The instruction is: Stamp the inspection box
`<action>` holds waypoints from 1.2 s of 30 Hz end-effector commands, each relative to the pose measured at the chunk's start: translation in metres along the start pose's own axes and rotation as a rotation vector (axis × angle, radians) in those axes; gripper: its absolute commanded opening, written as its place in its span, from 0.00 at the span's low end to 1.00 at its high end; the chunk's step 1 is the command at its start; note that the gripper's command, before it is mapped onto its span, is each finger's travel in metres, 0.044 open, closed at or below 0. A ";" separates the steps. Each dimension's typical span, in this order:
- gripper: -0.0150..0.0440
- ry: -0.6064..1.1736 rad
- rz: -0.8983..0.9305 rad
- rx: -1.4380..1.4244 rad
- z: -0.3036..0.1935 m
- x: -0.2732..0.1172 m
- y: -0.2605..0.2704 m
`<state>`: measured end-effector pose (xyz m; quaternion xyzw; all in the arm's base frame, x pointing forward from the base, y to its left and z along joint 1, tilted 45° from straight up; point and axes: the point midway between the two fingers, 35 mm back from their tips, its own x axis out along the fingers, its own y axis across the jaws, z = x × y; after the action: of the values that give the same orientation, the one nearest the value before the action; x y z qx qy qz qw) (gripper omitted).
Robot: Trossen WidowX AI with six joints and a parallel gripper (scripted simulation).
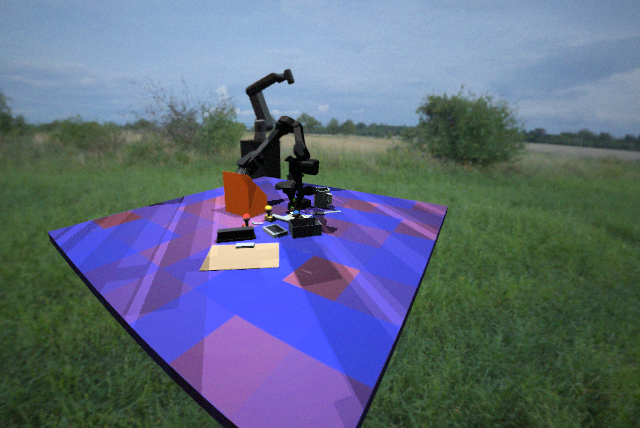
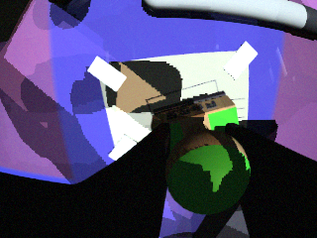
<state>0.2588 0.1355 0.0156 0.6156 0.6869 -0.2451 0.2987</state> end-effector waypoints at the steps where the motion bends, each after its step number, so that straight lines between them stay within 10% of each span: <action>1: 0.25 0.003 0.009 -0.012 -0.002 -0.009 0.003; 36: 0.25 0.004 0.011 -0.016 -0.010 -0.049 0.034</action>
<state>0.2823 0.1094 0.0562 0.6165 0.6859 -0.2354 0.3066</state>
